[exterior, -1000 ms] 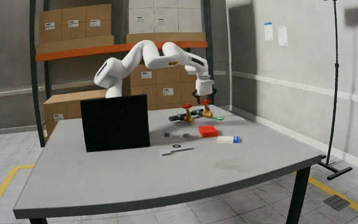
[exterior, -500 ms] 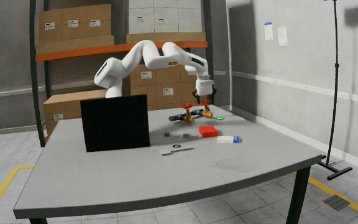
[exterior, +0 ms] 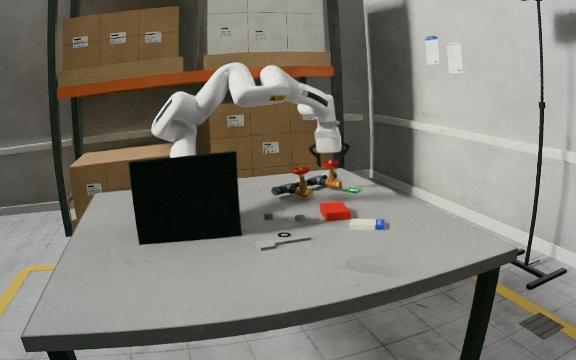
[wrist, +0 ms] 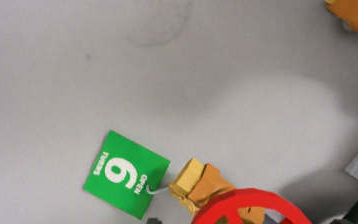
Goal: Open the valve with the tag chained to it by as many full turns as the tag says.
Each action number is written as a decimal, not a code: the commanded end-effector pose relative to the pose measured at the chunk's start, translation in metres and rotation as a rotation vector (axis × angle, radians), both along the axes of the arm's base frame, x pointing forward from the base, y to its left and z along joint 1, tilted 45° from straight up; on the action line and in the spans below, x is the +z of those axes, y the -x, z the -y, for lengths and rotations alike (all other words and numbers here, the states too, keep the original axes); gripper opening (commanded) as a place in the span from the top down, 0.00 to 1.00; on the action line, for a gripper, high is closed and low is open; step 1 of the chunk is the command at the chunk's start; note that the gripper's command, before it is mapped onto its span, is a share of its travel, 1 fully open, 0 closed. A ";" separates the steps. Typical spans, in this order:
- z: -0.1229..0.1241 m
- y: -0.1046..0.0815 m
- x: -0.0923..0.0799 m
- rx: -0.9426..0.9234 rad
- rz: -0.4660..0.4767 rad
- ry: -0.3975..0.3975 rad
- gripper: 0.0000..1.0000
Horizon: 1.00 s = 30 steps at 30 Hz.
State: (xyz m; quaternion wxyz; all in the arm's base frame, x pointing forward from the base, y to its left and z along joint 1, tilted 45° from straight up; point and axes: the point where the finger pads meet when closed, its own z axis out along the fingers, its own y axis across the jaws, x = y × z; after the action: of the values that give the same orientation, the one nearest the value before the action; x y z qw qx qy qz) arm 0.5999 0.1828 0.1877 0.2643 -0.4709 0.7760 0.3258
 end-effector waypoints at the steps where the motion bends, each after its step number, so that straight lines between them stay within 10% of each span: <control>1: 0.001 -0.001 0.002 -0.173 -0.185 -0.023 0.00; 30: 0.001 -0.001 0.002 -1.215 -1.427 -0.207 0.00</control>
State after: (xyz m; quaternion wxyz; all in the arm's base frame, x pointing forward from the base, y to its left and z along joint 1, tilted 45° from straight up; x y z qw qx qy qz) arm 0.6000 0.1823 0.1879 -0.0708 0.2548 0.8658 0.4248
